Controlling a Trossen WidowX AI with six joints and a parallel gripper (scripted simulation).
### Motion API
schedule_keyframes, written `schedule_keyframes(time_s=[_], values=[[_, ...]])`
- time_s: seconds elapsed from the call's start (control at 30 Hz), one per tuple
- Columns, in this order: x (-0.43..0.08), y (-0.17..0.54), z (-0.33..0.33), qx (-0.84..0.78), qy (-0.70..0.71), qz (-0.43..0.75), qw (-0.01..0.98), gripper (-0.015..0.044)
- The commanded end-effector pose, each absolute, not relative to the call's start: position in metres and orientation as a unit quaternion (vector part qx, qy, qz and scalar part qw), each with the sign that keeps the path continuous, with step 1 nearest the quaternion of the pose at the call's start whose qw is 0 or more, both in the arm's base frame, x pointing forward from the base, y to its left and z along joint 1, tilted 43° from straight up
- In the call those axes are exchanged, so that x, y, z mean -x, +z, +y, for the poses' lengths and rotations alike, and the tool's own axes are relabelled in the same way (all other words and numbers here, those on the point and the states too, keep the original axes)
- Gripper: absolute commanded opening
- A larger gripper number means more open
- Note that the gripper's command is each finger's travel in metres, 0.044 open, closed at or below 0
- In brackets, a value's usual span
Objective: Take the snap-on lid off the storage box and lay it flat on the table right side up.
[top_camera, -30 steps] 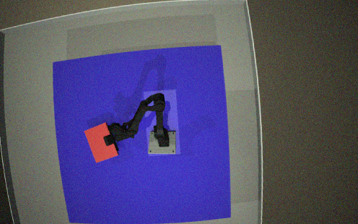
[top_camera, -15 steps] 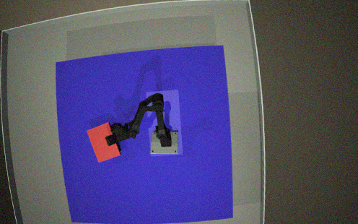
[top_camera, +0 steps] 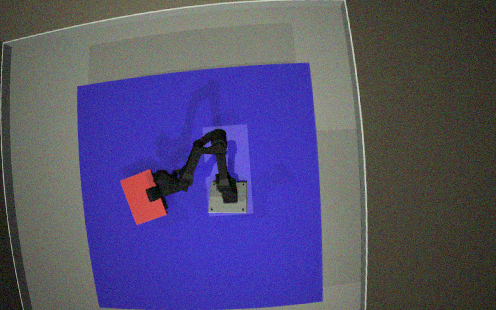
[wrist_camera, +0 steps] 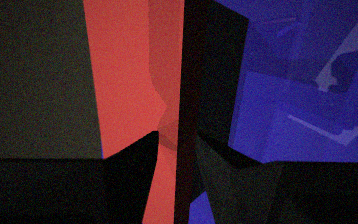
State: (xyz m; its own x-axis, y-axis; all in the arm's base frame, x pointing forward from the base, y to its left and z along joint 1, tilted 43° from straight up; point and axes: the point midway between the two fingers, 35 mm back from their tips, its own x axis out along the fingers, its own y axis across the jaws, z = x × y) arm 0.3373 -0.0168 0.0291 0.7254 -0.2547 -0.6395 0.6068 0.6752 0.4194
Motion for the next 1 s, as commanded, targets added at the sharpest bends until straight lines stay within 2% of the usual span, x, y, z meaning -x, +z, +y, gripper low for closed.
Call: schedule_keyframes(time_s=[0.0, 0.97], values=[[-0.3374, 0.0299, -0.0163, -0.318, -0.247, 0.277, 0.872, 0.0000], [-0.3365, 0.0341, -0.0123, -0.319, -0.247, 0.277, 0.872, 0.0000]])
